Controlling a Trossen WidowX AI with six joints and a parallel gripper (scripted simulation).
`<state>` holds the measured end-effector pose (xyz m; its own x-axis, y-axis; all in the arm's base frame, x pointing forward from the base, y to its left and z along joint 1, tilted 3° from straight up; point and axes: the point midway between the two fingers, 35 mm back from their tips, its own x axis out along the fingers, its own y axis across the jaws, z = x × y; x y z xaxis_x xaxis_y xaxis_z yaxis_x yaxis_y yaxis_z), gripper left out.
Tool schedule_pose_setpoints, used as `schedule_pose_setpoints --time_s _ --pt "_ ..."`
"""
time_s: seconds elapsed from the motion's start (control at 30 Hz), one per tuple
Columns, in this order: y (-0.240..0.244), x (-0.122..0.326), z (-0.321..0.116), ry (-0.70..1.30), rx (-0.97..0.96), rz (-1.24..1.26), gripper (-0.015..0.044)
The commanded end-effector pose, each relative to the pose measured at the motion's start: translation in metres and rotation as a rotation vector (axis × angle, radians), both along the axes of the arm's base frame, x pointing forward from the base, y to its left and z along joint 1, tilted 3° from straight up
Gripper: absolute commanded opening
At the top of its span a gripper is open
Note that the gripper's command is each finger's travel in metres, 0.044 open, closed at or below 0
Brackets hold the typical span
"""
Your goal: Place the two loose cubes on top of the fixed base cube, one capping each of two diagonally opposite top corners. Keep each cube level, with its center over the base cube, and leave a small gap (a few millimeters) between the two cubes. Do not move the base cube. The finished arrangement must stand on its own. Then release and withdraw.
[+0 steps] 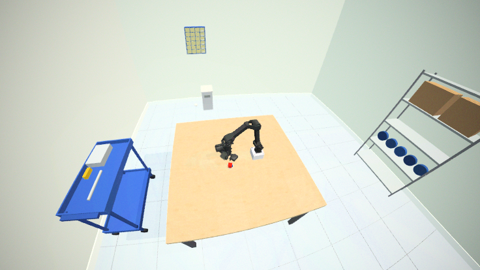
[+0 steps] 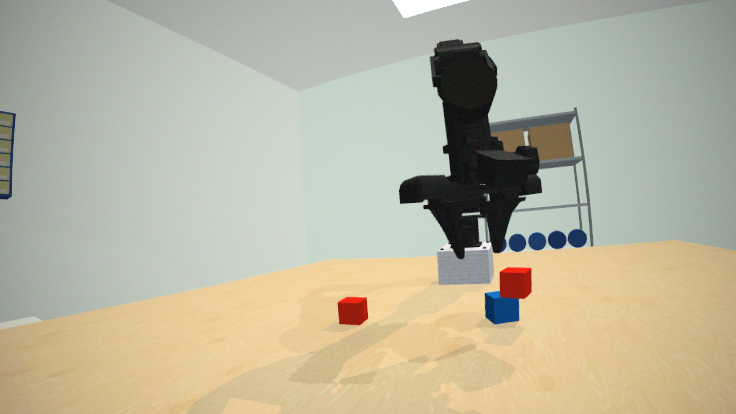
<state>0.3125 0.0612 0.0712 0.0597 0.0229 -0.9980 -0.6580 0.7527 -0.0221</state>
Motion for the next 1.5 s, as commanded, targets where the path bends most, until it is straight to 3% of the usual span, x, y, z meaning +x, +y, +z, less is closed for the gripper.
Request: schedule_pose_setpoints --time_s 0.0,0.83,1.2,1.47 --pt "-0.023 0.009 0.006 0.005 0.022 -0.299 0.0265" --pt "-0.181 0.008 0.033 0.032 0.129 -2.131 0.0265" --pt "-0.185 0.007 0.032 0.033 0.132 -2.179 0.0265" --pt "-0.184 0.011 -0.029 0.033 0.132 -2.179 0.0265"
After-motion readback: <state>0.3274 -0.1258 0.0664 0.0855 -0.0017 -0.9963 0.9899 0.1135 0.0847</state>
